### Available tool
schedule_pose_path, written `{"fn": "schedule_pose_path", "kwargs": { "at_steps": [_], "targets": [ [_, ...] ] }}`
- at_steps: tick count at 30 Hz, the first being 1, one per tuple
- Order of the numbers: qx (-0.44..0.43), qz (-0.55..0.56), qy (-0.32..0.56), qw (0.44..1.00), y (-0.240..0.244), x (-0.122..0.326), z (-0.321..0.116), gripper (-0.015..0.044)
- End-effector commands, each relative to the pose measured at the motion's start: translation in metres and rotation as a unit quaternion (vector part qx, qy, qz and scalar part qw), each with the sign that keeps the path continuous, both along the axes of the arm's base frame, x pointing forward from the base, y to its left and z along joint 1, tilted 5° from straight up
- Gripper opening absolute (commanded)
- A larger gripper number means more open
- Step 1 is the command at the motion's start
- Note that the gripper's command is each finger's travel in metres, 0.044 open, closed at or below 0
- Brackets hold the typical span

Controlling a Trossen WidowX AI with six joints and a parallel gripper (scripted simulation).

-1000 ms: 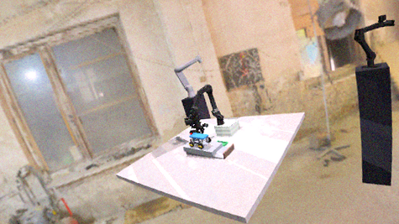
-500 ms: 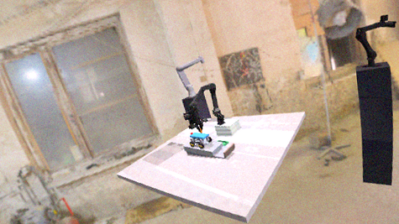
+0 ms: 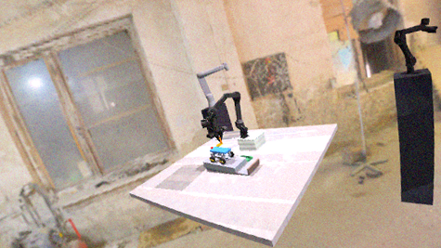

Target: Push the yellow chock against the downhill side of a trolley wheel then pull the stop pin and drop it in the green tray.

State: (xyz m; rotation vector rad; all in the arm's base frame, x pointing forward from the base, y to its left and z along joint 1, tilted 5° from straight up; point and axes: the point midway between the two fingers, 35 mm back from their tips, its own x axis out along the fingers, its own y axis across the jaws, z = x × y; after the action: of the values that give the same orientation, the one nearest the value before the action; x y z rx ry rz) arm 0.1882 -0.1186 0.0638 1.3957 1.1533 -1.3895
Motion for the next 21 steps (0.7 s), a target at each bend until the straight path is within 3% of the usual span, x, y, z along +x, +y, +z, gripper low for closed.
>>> {"fn": "schedule_pose_path", "kwargs": {
  "at_steps": [1,11,21],
  "targets": [
    [-0.001,0.001,-0.003,1.000,-0.0007,0.0016,0.0148,0.0000],
    [-0.001,0.004,-0.003,1.000,-0.0011,0.0026,0.0247,0.0000],
    [0.004,0.158,-0.011,0.987,-0.0011,0.0026,0.0247,0.0000]
  ]
}}
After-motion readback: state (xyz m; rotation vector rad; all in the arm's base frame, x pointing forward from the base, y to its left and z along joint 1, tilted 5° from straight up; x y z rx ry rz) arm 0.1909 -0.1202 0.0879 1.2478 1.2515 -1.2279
